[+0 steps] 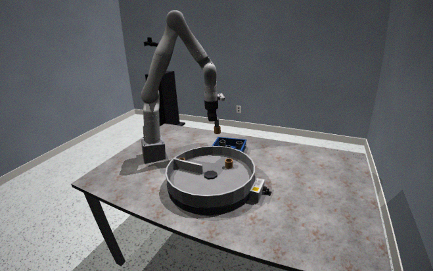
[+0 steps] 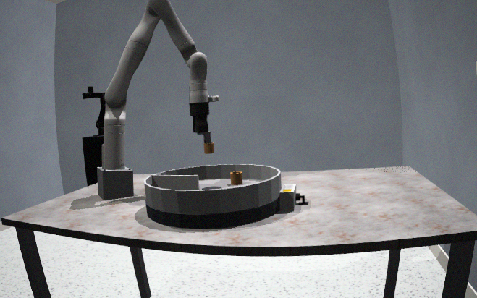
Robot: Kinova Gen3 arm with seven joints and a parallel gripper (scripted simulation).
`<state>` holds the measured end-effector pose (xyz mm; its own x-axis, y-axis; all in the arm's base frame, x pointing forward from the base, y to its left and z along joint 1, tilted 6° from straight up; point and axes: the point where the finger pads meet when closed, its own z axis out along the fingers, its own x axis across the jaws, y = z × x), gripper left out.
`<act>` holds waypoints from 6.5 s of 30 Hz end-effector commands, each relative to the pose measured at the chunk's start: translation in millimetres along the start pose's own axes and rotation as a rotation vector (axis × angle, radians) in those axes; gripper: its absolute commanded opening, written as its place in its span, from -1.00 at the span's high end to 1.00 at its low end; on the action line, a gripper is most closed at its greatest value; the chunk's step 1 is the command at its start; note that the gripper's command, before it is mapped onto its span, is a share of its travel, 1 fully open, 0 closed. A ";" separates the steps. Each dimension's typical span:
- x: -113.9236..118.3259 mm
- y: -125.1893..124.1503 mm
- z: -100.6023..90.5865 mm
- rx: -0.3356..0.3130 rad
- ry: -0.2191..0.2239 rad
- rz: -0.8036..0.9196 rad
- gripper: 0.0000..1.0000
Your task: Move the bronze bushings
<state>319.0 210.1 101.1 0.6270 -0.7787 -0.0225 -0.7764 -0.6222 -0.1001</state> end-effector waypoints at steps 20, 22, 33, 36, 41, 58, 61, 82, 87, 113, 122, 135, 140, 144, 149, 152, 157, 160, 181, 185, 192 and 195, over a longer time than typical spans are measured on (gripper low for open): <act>42.6 26.6 -0.7 0.002 0.000 0.004 1.00; 48.8 30.7 -0.7 0.002 0.000 0.004 1.00; 80.1 51.0 -0.6 0.002 0.000 0.004 1.00; 91.3 58.4 -0.6 0.002 0.000 0.004 1.00; 110.7 71.0 -0.6 0.002 0.000 0.004 1.00; 171.8 110.8 -0.5 0.002 0.000 0.004 1.00; 184.3 118.9 -0.5 0.002 0.000 0.004 1.00; 258.9 167.5 -0.4 0.002 0.000 0.004 1.00; 268.6 173.8 -0.4 0.002 0.000 0.004 1.00; 303.2 196.4 -0.3 0.002 0.000 0.004 1.00; 303.4 196.5 -0.3 0.002 0.000 0.004 1.00; 303.4 196.5 -0.3 0.002 0.000 0.004 1.00; 303.4 196.5 -0.3 0.002 0.000 0.004 1.00; 303.4 196.5 -0.3 0.002 0.000 0.004 1.00; 303.4 196.5 -0.3 0.002 0.000 0.004 1.00; 303.4 196.5 -0.3 0.002 0.000 0.004 1.00; 303.6 196.6 9.9 0.002 0.000 0.004 1.00; 303.8 196.7 23.6 0.002 0.000 0.004 1.00; 303.8 196.8 25.5 0.002 0.000 0.004 1.00; 303.8 196.8 25.5 0.002 0.000 0.004 1.00; 303.8 196.8 25.5 0.002 0.000 0.004 1.00; 303.8 196.8 25.5 0.002 0.000 0.004 1.00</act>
<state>357.9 -146.5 48.6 0.6240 -0.7811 -0.0239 -0.7788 -0.6191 -0.1011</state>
